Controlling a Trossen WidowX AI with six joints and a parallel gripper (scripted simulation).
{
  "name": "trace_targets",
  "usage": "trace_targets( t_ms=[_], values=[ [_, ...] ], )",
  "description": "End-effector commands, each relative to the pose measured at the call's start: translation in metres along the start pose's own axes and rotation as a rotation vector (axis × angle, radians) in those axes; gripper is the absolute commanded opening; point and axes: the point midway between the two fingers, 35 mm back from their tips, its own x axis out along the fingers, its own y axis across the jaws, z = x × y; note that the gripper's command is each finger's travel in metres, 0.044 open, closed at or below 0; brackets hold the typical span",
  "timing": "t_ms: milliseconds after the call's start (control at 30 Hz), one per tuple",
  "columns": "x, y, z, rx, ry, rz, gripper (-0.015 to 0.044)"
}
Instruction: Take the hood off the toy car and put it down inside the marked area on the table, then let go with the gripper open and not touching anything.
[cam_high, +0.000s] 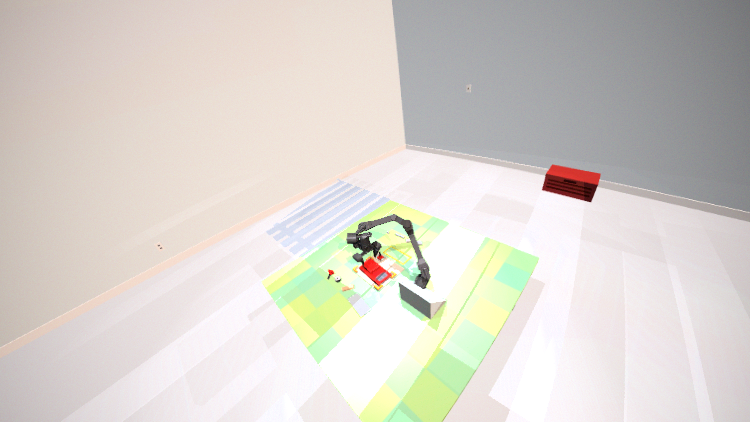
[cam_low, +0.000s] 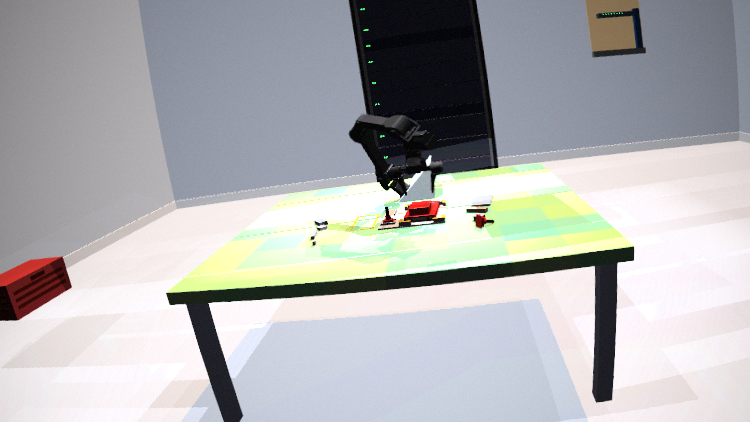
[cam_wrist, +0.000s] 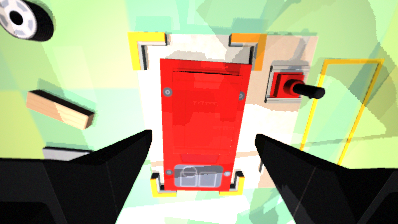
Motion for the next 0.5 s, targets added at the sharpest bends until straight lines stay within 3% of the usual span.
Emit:
trace_targets(
  t_ms=[0, 467],
  values=[
    [0.004, -0.001, 0.001, -0.003, -0.001, -0.005, 0.044],
    [0.016, -0.001, 0.001, -0.003, -0.001, -0.006, 0.044]
  ],
)
